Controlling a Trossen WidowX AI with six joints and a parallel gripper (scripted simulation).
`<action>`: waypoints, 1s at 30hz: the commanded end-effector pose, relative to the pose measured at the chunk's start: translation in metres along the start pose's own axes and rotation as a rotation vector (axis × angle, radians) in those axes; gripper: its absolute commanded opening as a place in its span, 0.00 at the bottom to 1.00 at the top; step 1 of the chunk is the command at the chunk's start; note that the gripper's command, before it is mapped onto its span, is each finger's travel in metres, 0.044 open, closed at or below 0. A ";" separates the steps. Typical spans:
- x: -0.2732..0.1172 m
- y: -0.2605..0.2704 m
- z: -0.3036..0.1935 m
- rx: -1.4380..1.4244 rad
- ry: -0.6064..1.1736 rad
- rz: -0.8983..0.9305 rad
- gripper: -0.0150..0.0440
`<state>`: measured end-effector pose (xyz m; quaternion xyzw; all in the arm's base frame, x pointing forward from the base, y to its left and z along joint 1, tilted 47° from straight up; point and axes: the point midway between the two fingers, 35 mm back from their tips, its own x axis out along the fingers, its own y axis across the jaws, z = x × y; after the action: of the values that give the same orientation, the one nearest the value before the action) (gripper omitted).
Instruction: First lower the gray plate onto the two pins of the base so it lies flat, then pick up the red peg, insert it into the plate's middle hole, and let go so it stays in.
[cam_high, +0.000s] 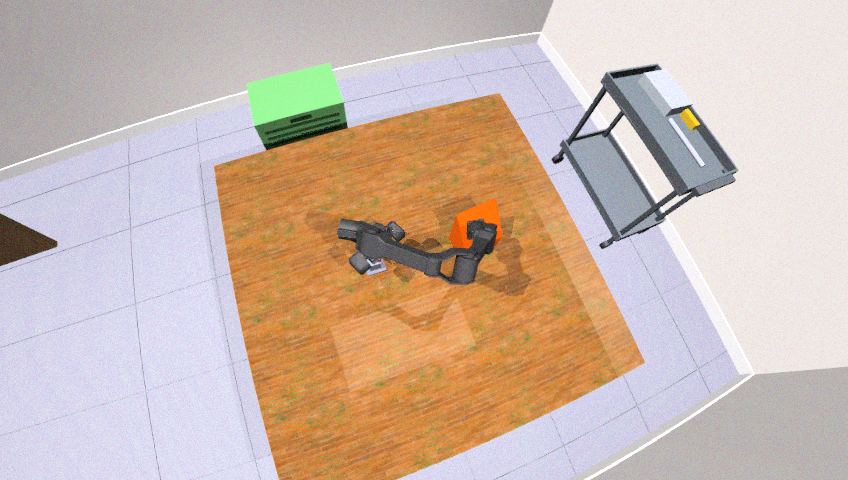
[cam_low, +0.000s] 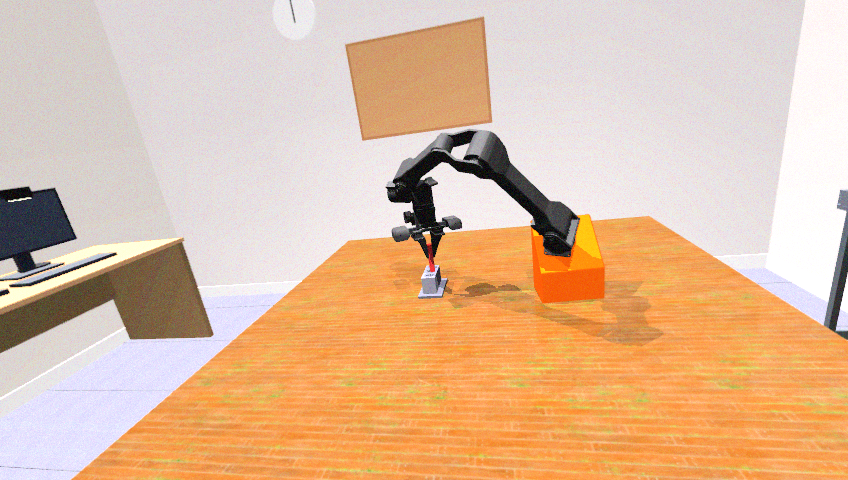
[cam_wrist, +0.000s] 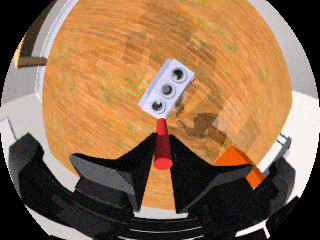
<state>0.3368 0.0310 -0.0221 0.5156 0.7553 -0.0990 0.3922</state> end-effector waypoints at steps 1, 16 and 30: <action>-0.001 0.000 0.012 -0.006 -0.007 0.003 0.25; 0.003 -0.005 0.046 -0.012 -0.001 0.006 0.25; 0.003 -0.005 0.046 -0.012 -0.001 0.006 0.25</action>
<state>0.3531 0.0058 -0.0565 0.5171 0.7545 -0.0948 0.3929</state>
